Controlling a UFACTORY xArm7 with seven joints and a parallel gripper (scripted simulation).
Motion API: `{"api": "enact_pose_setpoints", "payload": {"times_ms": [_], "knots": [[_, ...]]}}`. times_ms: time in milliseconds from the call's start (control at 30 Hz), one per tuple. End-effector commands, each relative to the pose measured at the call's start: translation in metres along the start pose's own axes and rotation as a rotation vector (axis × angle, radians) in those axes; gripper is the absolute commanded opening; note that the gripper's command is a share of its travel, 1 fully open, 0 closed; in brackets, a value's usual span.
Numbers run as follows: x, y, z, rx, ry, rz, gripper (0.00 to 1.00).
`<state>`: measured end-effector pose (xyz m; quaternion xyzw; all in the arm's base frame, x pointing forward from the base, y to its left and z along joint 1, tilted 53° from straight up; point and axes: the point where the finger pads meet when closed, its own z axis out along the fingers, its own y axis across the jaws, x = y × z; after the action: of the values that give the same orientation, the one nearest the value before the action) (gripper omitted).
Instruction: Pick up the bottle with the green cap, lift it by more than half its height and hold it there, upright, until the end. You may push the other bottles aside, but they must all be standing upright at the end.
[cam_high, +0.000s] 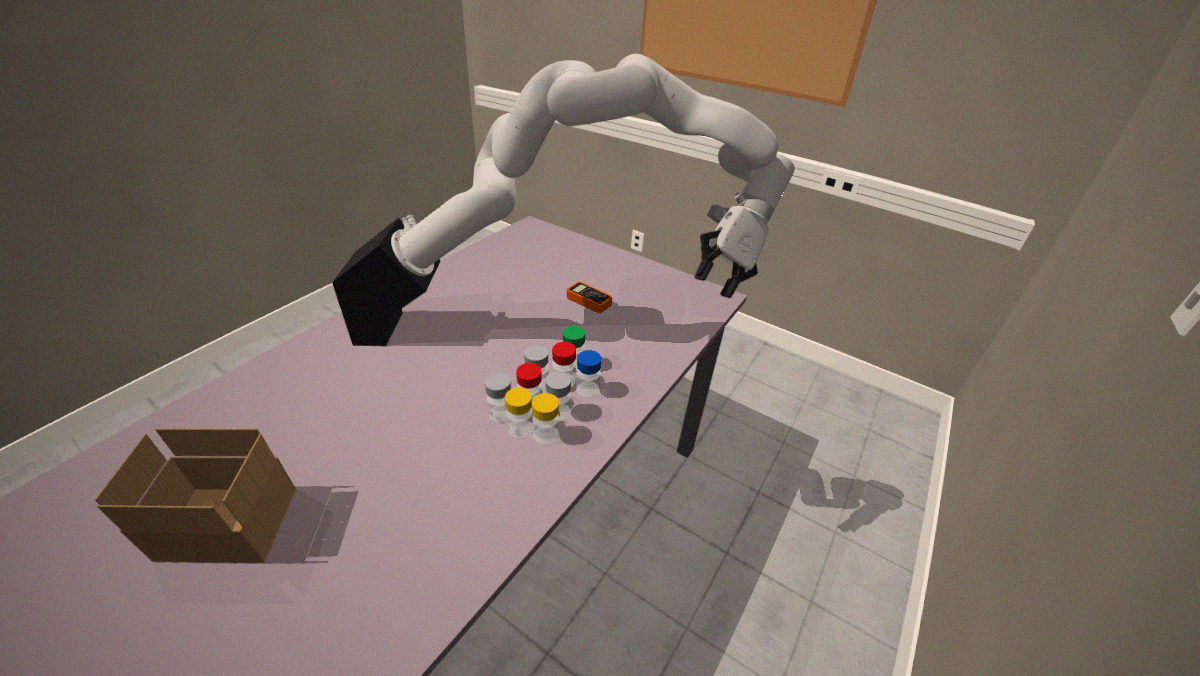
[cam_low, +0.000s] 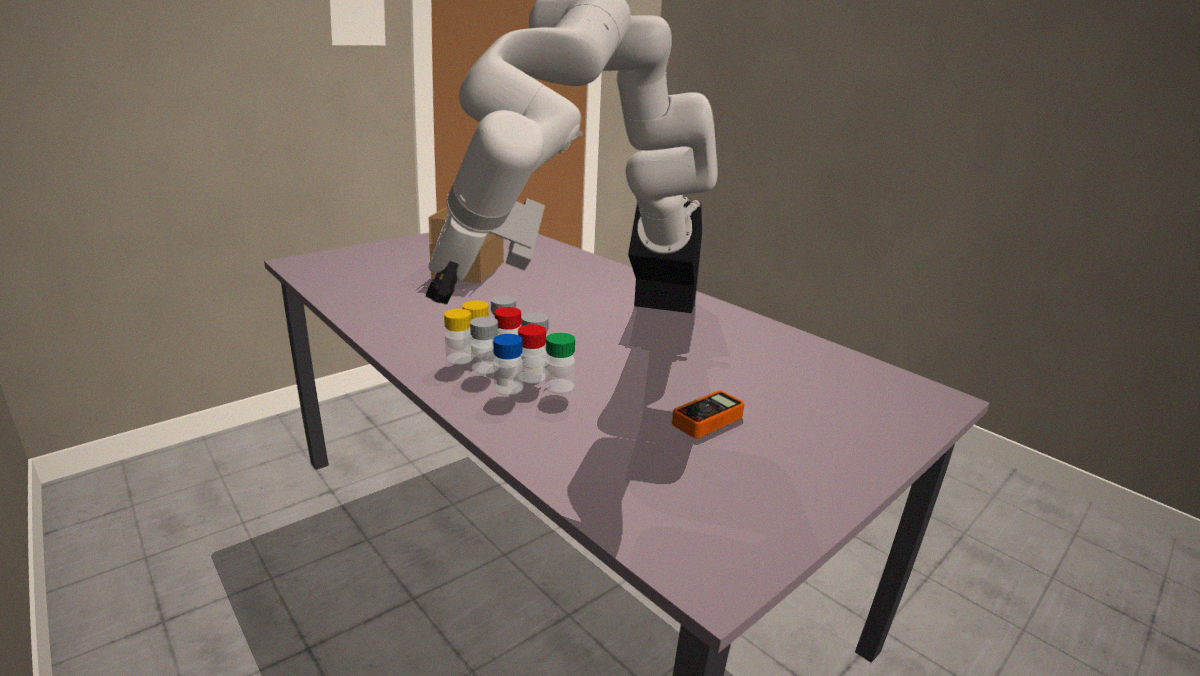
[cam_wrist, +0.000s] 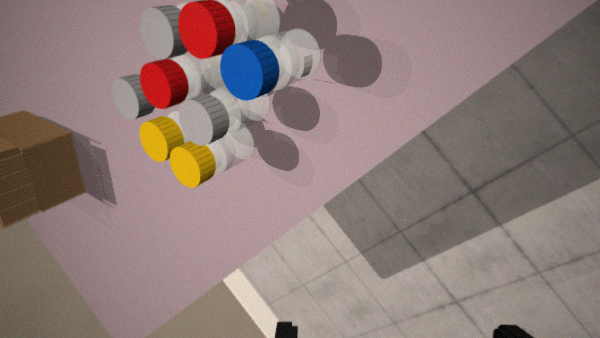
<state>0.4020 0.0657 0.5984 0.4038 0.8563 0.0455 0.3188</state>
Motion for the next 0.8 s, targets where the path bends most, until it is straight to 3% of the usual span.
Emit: {"api": "enact_pose_setpoints", "payload": {"times_ms": [0, 467, 533, 767], "knots": [[-0.018, -0.02, 0.008, 0.003, 0.009, 0.071, 0.79], [-0.067, -0.107, 0.05, 0.036, 0.076, 0.354, 0.79], [-0.067, -0.107, 0.05, 0.036, 0.076, 0.354, 0.79], [-0.081, -0.155, 0.072, 0.048, 0.119, 0.504, 0.79]]}}
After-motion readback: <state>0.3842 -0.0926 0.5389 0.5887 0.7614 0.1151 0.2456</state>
